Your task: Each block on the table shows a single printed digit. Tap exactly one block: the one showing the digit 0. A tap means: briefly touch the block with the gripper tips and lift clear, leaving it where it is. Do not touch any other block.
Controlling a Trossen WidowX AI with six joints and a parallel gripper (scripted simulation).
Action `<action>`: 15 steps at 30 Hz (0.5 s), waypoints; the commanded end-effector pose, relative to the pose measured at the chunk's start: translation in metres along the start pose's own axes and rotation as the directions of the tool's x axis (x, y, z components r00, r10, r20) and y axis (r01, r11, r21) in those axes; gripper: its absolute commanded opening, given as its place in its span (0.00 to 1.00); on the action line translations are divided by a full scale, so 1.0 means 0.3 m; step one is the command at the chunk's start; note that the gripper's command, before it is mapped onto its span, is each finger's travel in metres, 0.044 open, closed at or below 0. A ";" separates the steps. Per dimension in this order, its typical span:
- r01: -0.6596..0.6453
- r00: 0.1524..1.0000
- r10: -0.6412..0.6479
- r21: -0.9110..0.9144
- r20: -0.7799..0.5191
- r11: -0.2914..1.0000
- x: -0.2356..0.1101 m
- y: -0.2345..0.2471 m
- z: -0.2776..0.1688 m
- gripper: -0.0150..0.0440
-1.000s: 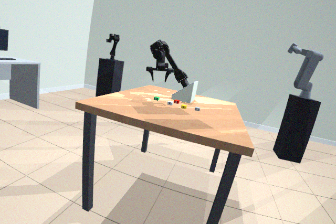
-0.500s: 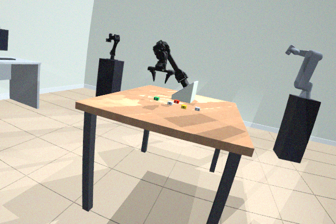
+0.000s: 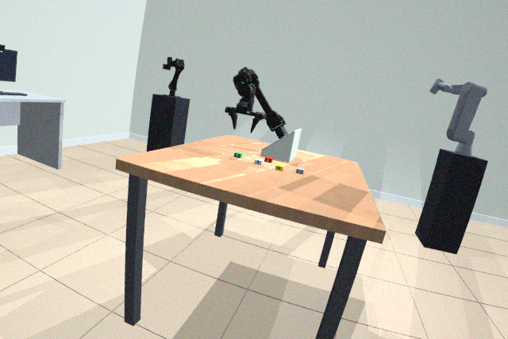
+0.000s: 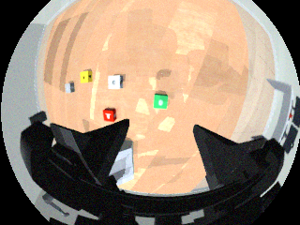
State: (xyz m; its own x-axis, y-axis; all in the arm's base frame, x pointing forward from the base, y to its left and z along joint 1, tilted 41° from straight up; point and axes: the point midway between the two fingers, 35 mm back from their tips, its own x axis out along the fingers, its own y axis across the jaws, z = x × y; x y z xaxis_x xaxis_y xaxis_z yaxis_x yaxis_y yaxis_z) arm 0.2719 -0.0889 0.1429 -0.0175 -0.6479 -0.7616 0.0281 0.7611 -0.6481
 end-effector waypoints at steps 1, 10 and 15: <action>0.003 1.000 -0.003 0.001 -0.002 1.000 0.076 -0.001 0.005 0.80; 0.009 1.000 -0.009 0.001 -0.002 1.000 0.265 -0.007 -0.005 0.40; 0.009 1.000 -0.009 0.001 -0.002 1.000 0.265 -0.007 -0.005 0.29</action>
State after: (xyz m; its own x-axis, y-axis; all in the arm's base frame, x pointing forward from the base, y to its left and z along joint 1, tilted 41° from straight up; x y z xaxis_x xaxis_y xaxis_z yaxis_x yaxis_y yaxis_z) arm 0.2698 -0.1412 0.0841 -0.0185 -0.6517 -0.7582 0.0342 0.7575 -0.6519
